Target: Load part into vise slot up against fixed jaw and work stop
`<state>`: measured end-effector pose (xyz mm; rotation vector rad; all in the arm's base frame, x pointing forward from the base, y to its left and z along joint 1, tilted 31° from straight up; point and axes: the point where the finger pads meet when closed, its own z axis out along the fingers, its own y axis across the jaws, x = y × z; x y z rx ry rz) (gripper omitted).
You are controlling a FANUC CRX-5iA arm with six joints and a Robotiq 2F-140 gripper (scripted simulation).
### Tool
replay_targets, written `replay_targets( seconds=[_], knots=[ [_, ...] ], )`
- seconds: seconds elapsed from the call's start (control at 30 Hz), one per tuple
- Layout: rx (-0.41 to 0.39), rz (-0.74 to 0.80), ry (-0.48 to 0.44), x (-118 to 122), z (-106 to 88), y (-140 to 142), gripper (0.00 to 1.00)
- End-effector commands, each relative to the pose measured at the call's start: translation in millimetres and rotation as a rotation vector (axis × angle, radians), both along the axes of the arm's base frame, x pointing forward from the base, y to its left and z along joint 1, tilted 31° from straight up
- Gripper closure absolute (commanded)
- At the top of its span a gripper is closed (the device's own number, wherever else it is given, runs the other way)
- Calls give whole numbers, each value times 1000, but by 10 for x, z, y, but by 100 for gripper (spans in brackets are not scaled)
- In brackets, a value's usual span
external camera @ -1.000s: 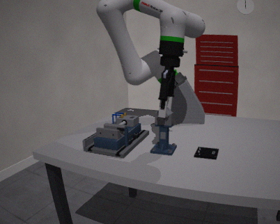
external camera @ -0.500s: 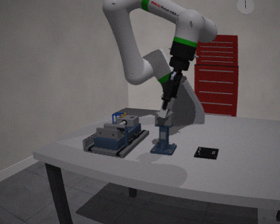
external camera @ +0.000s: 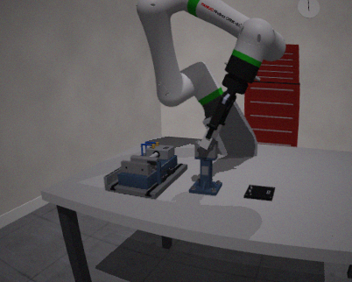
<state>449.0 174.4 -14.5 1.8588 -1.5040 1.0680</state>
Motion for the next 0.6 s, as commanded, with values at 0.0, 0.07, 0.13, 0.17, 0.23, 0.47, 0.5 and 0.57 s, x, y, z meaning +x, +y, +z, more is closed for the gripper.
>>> replay_targets(
  seconds=[0.0, 0.07, 0.13, 0.17, 0.23, 0.47, 0.5, 0.57],
  knots=[
    [-27, -3, -7, 0, -5, 6, 49],
    [-46, -4, -12, 0, -9, 9, 49],
    [-64, -6, -17, 0, -13, 11, 49],
    [-73, -7, -19, 0, -16, 12, 49],
    [-91, -8, -24, -1, -19, 14, 49],
    [-131, -12, -34, -1, -29, 19, 49],
    [-139, -12, -36, -1, -31, 20, 49],
    [-154, -13, -40, -1, -34, 22, 49]
  ],
)
